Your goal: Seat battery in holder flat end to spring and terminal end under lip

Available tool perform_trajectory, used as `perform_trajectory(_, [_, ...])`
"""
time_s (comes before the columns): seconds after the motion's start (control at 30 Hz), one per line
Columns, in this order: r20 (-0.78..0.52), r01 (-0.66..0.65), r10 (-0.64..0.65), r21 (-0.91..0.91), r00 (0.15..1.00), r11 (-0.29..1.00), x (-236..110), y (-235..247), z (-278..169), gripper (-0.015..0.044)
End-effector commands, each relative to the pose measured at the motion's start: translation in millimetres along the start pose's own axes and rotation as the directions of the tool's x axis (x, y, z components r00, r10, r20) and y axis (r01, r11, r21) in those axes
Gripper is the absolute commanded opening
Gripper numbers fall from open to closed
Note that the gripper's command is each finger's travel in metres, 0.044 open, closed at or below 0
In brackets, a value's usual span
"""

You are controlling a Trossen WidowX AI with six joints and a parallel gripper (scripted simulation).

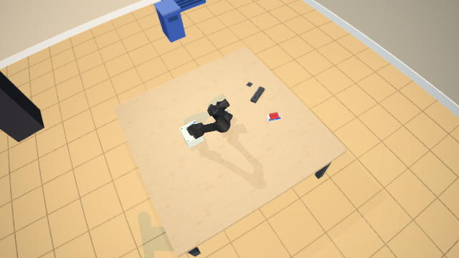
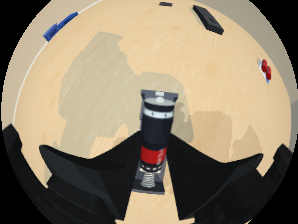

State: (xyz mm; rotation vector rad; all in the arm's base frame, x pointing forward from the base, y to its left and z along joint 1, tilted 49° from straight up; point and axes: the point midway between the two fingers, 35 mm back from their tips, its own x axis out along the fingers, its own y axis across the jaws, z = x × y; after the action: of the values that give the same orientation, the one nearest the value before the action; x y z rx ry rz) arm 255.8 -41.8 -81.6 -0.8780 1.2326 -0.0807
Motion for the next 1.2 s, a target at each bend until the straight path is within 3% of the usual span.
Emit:
perform_trajectory(0.0, [0.0,-0.001,0.001,-0.004,1.0,1.0,-2.6,0.3,-5.2,0.0073])
perform_trajectory(0.5, [-0.003,-0.006,0.006,-0.004,1.0,1.0,-6.9,1.1,-14.3,0.0073])
perform_trajectory(1.17, [-0.098,-0.032,0.034,0.017,0.995,0.999,0.5,5.1,-9.6,0.0073])
